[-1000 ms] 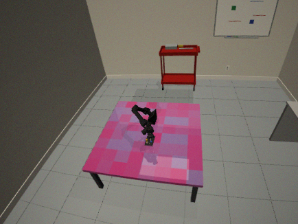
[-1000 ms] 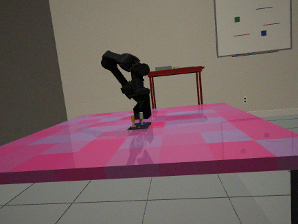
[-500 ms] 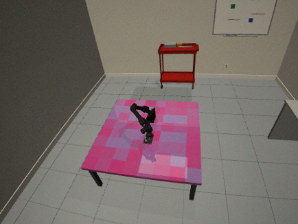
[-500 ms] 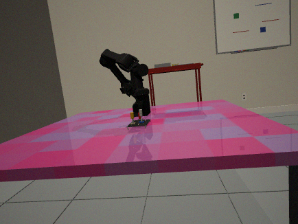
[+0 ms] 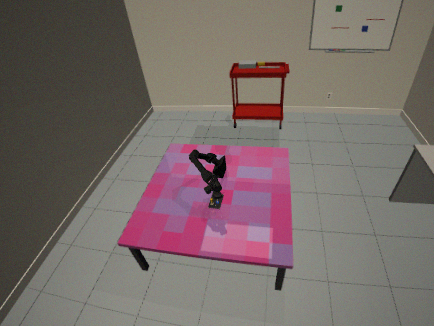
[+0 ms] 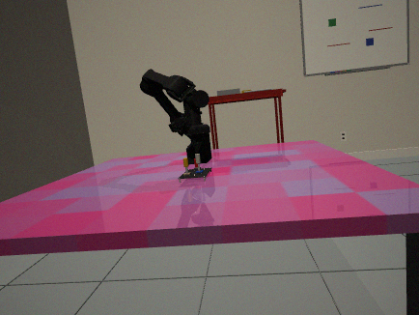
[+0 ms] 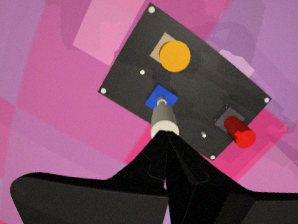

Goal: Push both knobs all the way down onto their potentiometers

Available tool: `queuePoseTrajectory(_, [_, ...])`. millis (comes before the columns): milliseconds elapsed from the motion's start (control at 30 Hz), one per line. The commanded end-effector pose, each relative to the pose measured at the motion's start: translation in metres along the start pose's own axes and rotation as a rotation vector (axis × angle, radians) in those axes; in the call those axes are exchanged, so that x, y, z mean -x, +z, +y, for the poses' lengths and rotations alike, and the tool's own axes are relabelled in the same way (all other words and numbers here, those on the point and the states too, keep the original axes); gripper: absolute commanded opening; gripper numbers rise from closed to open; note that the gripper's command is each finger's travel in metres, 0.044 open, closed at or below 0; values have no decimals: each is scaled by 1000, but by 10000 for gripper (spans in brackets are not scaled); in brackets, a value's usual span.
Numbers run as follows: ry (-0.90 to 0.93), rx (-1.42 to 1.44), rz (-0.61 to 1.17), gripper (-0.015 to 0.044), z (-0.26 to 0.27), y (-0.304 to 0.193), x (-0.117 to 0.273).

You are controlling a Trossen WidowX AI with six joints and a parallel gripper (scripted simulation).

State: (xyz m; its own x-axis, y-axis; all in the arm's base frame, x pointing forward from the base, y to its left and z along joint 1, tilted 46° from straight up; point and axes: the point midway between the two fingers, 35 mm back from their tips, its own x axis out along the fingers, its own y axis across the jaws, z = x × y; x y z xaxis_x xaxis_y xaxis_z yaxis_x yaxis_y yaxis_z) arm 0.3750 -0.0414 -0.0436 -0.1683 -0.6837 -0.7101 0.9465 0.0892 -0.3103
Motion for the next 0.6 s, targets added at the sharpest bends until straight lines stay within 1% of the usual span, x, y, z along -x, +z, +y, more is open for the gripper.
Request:
queuePoseTrajectory(0, [-4, 8, -3, 0, 0, -1, -3])
queuePoseTrajectory(567, [-4, 8, -3, 0, 0, -1, -8])
